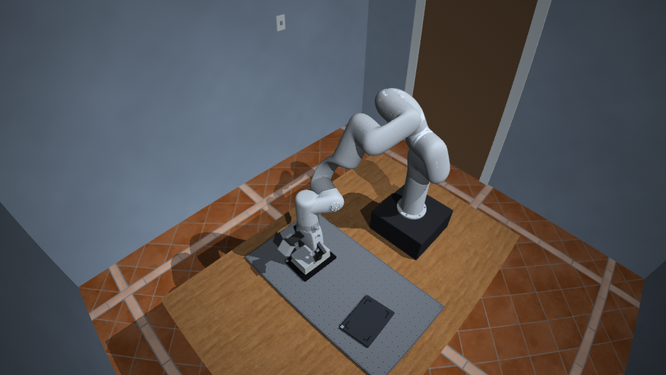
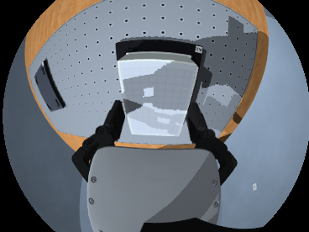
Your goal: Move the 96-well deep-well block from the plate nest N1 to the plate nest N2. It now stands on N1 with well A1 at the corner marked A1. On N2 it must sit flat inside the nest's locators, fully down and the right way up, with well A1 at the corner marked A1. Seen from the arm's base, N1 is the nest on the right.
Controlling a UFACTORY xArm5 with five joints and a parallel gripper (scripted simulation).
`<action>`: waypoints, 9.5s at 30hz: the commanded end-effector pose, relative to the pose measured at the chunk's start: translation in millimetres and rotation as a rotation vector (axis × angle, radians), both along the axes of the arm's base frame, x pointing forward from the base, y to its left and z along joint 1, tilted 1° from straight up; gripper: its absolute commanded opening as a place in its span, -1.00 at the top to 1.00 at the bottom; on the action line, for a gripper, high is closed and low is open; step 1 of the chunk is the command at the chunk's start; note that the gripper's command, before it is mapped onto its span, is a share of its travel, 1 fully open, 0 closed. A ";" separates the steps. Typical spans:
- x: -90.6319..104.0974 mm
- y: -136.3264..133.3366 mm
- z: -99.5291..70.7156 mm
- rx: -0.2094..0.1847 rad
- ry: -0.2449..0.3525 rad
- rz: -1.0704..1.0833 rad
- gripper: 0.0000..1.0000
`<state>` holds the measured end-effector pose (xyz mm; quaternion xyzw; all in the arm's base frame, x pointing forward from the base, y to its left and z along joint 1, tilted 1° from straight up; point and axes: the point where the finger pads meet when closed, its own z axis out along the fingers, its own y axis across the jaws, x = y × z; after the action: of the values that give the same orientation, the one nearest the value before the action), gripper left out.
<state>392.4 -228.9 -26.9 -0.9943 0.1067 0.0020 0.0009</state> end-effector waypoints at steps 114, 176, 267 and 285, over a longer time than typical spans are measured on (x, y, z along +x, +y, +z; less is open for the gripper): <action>0.7 -1.1 -34.2 -0.001 -0.003 0.000 1.00; 1.1 -0.7 -0.8 -0.002 -0.003 0.000 1.00; 37.7 115.0 51.4 0.000 0.001 0.139 1.00; 53.6 166.1 50.6 0.000 0.003 0.139 1.00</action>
<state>441.8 -70.6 22.6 -0.9993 0.0370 0.0053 0.0006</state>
